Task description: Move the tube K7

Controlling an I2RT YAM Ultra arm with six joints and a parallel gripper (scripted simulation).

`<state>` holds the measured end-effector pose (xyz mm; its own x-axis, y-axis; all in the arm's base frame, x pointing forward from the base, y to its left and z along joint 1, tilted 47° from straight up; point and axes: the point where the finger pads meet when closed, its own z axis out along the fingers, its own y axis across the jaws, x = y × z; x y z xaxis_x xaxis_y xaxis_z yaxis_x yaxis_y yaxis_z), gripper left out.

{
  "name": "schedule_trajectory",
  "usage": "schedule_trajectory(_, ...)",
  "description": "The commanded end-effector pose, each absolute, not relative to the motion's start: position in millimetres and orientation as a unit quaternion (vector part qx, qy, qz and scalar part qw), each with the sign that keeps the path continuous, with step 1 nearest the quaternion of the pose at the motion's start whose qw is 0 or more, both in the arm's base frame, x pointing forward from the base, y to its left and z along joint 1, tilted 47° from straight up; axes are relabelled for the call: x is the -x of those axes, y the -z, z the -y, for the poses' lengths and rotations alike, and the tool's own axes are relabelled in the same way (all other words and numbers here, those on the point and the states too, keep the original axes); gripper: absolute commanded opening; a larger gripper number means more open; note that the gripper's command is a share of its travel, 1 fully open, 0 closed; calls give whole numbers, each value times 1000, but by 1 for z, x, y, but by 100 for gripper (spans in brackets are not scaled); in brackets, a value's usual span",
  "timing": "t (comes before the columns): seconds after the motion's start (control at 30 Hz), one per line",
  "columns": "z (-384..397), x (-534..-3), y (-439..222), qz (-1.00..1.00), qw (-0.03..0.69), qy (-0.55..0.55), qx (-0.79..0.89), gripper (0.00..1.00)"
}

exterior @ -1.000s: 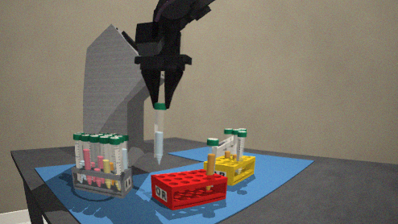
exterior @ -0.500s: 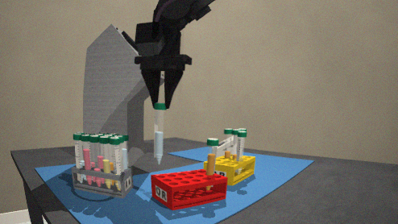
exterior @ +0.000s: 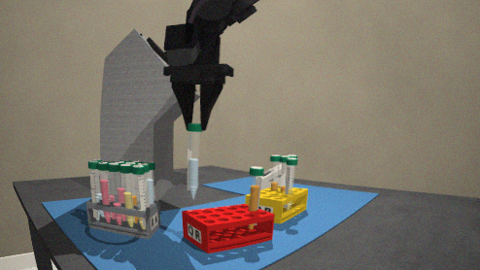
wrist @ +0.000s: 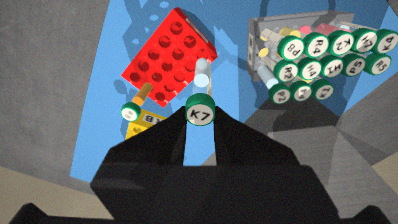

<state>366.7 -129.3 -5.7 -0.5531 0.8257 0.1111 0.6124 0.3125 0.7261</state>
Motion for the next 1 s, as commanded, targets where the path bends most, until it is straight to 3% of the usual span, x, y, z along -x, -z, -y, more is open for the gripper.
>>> schedule_trajectory(0.0,142,-370,2,-793,146,-368,-462,0)
schedule_trajectory(0.97,125,-363,20,-794,135,-371,-463,0)
